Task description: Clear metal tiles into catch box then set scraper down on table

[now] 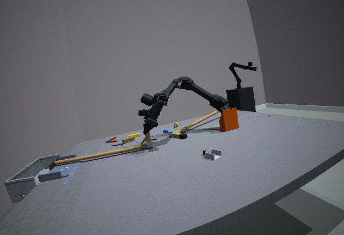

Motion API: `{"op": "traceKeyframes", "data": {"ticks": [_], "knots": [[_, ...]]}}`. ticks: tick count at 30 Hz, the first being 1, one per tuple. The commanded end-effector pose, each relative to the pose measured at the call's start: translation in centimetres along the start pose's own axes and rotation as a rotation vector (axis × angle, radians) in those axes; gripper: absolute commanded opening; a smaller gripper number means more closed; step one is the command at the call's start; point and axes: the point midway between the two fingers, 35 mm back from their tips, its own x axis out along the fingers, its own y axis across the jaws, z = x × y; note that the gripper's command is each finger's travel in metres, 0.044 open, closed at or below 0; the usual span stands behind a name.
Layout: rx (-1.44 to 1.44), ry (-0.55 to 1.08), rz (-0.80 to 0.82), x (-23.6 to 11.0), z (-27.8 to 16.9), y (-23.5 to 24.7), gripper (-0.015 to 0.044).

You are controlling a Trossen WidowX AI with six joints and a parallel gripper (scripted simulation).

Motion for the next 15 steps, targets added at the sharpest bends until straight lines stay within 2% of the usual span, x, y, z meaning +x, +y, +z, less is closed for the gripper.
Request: {"op": "traceKeyframes", "data": {"ticks": [1, 15], "knots": [[0.001, -0.006, 0.0, -0.2, 0.1, 0.0, 0.0], [0.001, -0.007, 0.001, -1.6, -1.0, -0.1, 0.0]]}}
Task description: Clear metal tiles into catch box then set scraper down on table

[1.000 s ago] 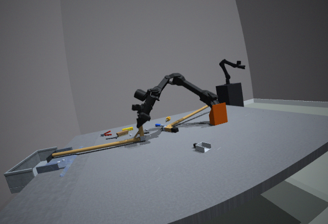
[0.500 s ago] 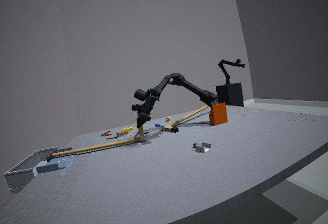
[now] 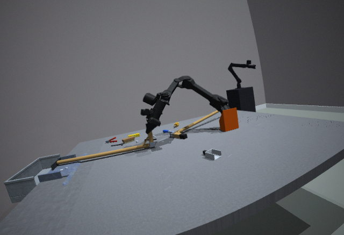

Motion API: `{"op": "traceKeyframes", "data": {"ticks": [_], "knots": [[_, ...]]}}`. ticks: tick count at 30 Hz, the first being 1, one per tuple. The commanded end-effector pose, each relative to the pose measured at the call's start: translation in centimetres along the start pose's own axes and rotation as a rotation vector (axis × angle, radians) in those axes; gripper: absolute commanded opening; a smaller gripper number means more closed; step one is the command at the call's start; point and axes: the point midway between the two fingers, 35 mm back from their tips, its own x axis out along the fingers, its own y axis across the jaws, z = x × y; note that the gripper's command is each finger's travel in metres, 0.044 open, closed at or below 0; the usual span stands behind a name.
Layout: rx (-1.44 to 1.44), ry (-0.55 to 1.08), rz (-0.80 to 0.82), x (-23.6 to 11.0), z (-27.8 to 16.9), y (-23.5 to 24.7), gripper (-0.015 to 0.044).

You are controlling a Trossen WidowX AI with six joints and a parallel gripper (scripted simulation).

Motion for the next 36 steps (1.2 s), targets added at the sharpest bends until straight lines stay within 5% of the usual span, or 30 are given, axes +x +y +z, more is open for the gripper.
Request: {"op": "traceKeyframes", "data": {"ticks": [1, 36], "knots": [[0.005, -0.01, -0.001, -0.7, 0.0, 0.0, 0.0], [0.003, -0.012, 0.001, -4.2, -3.3, -0.2, 0.0]]}}
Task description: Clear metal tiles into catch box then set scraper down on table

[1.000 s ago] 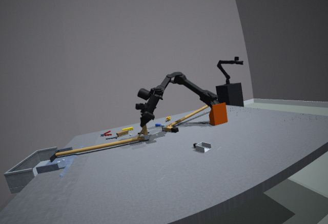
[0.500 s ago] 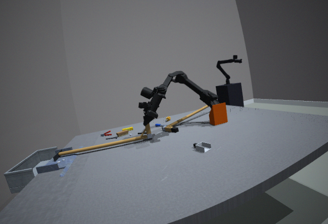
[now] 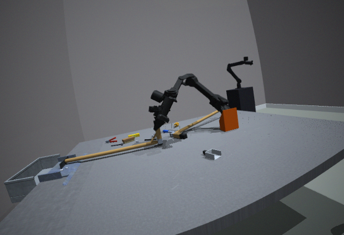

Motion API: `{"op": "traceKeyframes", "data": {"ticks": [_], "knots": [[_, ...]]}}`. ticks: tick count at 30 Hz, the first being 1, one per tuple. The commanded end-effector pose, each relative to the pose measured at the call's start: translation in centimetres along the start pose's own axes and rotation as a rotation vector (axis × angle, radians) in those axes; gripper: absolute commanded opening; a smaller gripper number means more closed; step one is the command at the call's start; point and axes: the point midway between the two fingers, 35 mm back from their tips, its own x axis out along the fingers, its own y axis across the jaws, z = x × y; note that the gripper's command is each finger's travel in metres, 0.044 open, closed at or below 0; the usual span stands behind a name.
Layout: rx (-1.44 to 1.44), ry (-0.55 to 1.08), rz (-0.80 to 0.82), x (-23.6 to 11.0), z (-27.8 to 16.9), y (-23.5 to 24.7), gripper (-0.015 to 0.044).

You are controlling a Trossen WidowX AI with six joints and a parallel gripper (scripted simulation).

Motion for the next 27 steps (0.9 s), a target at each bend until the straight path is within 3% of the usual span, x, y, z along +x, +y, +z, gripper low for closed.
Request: {"op": "traceKeyframes", "data": {"ticks": [1, 27], "knots": [[0.009, -0.016, -0.001, -0.7, 0.1, 0.0, 0.0], [0.008, -0.017, 0.001, -3.1, -2.8, -0.1, 0.0]]}}
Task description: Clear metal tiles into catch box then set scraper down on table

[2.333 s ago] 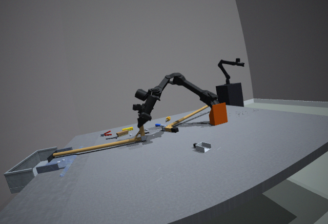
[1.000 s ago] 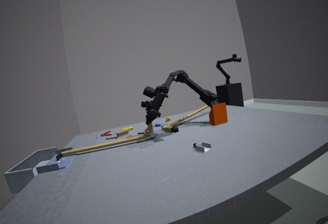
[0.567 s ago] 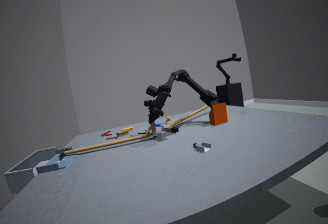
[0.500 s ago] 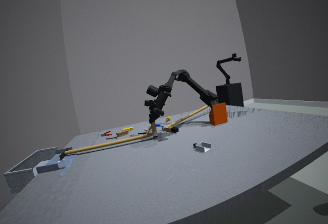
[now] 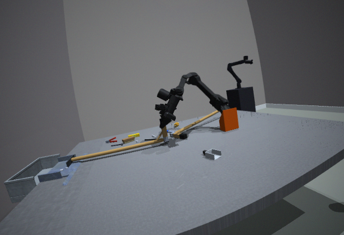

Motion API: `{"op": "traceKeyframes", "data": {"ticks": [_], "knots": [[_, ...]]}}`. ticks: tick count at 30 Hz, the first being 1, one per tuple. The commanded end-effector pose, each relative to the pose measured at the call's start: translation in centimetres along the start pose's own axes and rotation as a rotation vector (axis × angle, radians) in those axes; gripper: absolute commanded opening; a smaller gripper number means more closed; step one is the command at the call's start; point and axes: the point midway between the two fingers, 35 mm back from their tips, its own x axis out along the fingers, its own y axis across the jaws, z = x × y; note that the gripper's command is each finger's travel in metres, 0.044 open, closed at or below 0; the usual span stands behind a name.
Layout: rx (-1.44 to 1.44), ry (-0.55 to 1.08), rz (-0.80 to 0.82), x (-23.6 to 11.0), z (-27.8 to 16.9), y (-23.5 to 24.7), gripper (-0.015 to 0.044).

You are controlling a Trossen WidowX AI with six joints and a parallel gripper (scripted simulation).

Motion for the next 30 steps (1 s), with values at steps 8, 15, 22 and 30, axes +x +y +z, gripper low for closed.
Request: {"op": "traceKeyframes", "data": {"ticks": [8, 15, 22, 30], "knots": [[0.008, -0.014, -0.001, -1.2, -0.9, 0.0, 0.0], [0.008, -0.015, -0.001, -1.8, -1.8, -0.1, 0.0], [0.008, -0.015, 0.0, -2.4, -2.6, -0.1, 0.0], [0.007, -0.016, 0.0, -3.0, -3.7, -0.1, 0.0]]}}
